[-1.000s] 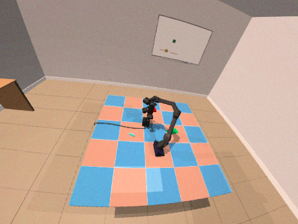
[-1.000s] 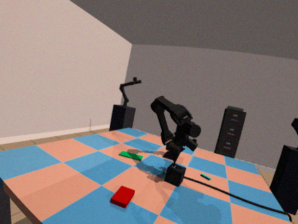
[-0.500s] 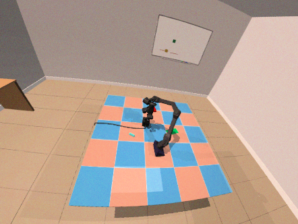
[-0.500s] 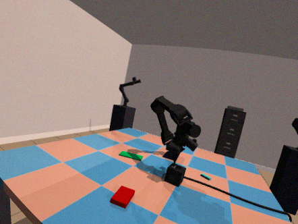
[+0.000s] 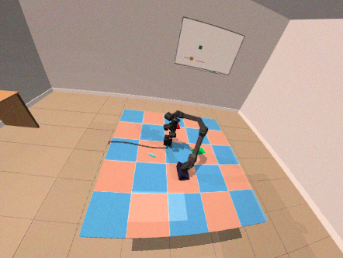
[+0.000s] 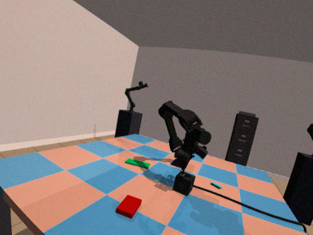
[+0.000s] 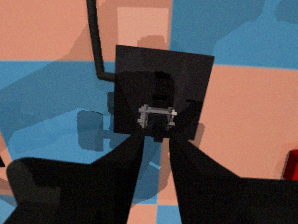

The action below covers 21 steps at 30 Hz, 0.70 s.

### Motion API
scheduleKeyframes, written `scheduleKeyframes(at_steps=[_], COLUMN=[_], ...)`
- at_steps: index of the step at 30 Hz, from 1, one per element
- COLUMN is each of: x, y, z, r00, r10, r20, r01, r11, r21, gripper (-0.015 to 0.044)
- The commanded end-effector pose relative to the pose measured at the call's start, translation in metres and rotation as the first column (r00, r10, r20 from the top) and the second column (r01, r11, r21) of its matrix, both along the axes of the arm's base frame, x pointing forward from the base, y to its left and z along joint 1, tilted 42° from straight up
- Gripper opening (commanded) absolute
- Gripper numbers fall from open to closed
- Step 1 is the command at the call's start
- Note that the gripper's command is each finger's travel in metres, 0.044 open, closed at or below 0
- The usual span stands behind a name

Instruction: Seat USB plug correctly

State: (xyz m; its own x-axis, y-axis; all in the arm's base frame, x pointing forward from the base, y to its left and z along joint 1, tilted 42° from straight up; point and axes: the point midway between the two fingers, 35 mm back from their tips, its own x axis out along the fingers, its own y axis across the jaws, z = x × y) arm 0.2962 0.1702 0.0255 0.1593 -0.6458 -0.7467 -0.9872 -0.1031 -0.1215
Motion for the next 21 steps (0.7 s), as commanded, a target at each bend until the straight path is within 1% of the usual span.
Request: scheduleKeyframes(at_steps=[1, 21], x=[-0.0001, -0.0017], y=[0.0001, 0.0065], z=[0.0000, 0.0074], r00=[1.000, 1.000], r10=[0.000, 0.000], r20=[0.000, 0.000], r01=[0.000, 0.000], r11=[1.000, 1.000], r21=[0.000, 0.000], gripper=[0.0095, 0.0095])
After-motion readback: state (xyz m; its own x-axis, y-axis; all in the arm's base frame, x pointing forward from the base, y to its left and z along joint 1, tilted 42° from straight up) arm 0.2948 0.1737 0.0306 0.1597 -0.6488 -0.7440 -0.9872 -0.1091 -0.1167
